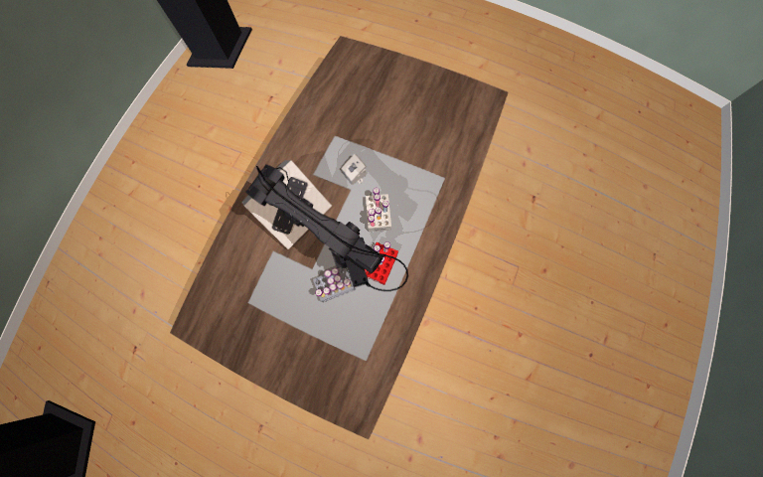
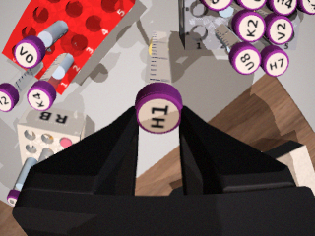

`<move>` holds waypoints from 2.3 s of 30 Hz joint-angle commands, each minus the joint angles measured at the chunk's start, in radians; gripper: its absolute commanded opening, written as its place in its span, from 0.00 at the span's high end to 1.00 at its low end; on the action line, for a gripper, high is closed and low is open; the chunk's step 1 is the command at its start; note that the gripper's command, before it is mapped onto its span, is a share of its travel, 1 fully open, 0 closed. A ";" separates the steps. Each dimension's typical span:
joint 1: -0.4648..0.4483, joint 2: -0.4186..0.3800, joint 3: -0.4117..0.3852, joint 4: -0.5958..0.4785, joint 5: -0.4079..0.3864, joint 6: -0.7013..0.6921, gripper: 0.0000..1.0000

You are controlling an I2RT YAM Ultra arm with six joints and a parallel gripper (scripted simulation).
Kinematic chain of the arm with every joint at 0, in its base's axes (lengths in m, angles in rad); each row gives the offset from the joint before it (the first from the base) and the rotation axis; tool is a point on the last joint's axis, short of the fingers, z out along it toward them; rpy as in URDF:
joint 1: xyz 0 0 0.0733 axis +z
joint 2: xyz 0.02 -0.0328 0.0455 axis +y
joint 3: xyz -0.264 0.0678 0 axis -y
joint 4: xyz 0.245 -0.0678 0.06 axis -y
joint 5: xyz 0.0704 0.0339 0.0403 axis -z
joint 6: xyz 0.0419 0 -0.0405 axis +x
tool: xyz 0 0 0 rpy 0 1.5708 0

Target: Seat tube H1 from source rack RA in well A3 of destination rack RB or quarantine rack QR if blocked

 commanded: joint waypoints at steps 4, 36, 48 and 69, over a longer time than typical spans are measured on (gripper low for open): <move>0.011 0.051 0.068 0.021 -0.052 -0.050 1.00; 0.050 0.155 0.166 0.006 -0.015 -0.004 1.00; 0.050 0.155 0.166 0.006 -0.015 -0.004 1.00; 0.023 0.190 0.216 0.004 -0.030 -0.025 1.00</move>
